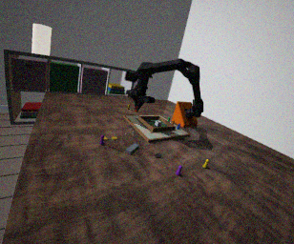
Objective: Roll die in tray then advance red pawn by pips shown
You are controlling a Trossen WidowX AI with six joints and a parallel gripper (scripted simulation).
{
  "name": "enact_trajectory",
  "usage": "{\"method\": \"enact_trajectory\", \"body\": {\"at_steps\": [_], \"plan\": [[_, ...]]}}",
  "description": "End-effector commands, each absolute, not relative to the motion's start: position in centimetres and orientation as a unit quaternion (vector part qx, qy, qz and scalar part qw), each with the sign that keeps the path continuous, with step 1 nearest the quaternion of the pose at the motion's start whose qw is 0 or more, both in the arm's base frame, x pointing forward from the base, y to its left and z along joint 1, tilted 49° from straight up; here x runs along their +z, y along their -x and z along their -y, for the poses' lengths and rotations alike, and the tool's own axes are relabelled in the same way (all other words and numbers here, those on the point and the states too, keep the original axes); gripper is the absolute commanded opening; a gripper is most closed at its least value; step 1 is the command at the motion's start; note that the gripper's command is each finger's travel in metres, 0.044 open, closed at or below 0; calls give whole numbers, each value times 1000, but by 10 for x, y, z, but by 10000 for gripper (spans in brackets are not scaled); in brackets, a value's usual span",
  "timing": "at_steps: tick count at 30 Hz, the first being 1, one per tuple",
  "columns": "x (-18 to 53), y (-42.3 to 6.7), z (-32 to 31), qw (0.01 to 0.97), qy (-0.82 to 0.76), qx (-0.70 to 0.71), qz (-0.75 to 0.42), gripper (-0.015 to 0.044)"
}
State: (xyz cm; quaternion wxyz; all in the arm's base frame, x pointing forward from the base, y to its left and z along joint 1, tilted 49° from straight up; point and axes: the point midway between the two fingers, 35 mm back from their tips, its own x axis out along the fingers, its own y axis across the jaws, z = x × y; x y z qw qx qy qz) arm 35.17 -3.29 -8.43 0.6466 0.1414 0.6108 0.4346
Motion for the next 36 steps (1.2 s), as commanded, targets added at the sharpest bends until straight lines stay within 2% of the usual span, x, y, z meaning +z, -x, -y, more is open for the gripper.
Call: {"method": "enact_trajectory", "body": {"at_steps": [1, 18, 36], "plan": [[-71, -356, 51, 648, -136, 434, -611, 0], [-23, -357, 102, 644, -138, 439, -611, 0], [34, -386, -22, 648, -135, 432, -613, 0]]}}
